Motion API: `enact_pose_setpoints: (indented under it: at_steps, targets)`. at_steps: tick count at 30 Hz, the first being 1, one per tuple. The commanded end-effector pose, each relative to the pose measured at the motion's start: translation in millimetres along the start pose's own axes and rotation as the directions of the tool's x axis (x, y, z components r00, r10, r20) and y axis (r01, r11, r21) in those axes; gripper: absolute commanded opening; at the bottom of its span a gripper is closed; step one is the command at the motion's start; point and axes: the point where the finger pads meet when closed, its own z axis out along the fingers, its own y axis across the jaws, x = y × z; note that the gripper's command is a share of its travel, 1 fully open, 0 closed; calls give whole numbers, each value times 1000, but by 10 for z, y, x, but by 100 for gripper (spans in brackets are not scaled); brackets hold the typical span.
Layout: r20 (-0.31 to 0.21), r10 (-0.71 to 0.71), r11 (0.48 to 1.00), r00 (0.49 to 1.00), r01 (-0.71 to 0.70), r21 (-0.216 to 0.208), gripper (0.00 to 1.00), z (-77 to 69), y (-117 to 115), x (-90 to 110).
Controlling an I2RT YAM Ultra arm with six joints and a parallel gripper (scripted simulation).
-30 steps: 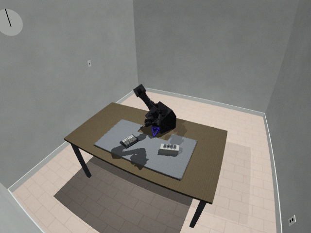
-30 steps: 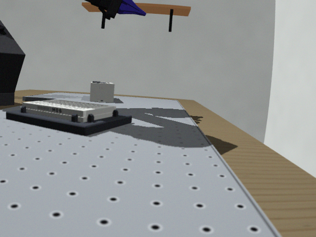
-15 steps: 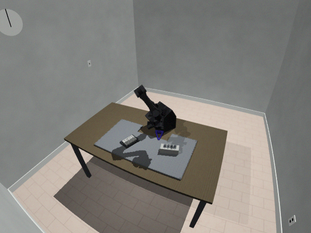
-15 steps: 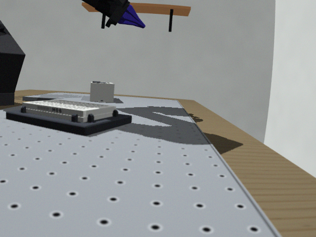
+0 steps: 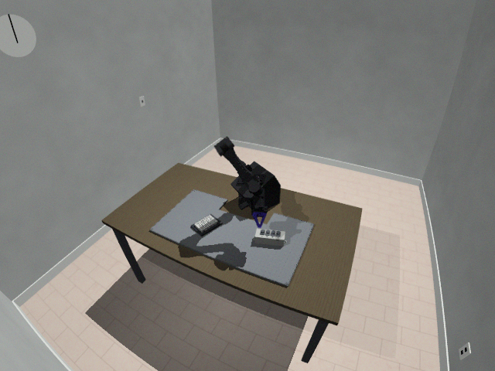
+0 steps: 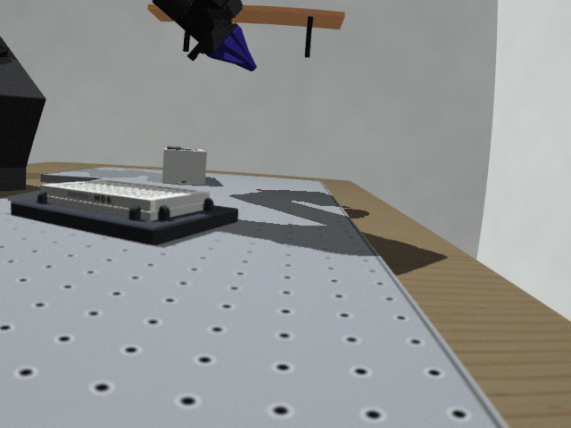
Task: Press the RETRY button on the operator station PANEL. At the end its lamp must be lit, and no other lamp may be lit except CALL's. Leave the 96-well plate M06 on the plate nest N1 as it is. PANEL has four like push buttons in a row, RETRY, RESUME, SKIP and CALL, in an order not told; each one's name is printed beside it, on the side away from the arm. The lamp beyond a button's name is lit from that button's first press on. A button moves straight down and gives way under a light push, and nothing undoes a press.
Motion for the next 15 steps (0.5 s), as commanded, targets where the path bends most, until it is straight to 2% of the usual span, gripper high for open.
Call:
enact_pose_setpoints:
  at_steps: [1, 2, 6, 8, 10, 12, 15]
  targets:
    - [-59, -83, 995, 995, 86, 55, 0, 36, -39, 183]
    - [-59, -83, 995, 995, 86, 55, 0, 36, -39, 183]
    - [-114, -166, 978, 980, 178, 108, 0, 69, -122, 325]
    - [-123, -178, 975, 976, 192, 115, 0, 71, -128, 336]
    - [-155, -222, 959, 963, 244, 142, 0, 82, -184, 416]
    - [-166, -234, 955, 958, 258, 148, 0, 82, -187, 425]
    - [-213, -286, 930, 934, 324, 175, 0, 83, -246, 510]
